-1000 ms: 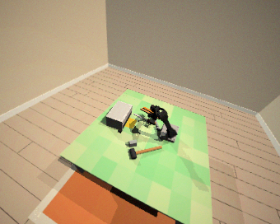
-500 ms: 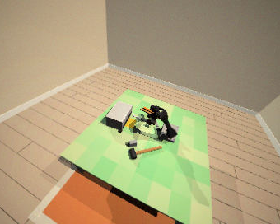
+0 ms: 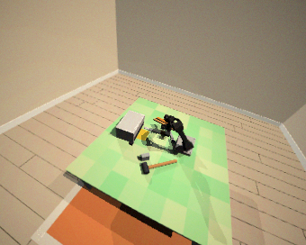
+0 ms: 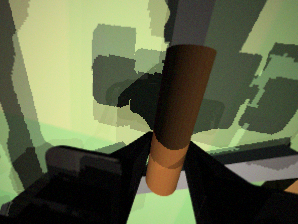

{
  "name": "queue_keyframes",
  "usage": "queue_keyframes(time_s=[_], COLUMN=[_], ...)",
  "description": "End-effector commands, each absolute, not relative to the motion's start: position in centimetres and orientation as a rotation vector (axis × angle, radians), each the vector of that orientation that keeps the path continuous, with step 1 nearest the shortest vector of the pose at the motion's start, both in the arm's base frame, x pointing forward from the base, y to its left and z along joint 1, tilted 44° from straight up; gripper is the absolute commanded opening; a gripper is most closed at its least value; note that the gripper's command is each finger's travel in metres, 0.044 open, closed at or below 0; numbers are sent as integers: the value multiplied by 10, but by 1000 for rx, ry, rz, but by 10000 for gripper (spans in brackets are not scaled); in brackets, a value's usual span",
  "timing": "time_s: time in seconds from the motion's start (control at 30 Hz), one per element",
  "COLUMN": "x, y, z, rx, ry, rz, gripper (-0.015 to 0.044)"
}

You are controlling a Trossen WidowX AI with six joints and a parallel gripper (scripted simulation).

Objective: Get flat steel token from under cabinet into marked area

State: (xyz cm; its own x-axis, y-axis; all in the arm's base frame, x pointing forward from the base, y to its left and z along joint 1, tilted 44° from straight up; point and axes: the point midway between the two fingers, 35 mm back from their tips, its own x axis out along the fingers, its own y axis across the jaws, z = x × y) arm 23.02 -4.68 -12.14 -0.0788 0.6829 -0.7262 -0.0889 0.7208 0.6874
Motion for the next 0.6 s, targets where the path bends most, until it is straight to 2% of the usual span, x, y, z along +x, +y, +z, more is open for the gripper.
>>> queue_keyframes(time_s=[0.0,0.3,0.57], x=[235,249,244], y=[-49,-46,-44], z=[-121,-120,-121], rx=[493,496,498], ry=[1525,1526,1527], rz=[685,682,689], gripper=[0,0,200])
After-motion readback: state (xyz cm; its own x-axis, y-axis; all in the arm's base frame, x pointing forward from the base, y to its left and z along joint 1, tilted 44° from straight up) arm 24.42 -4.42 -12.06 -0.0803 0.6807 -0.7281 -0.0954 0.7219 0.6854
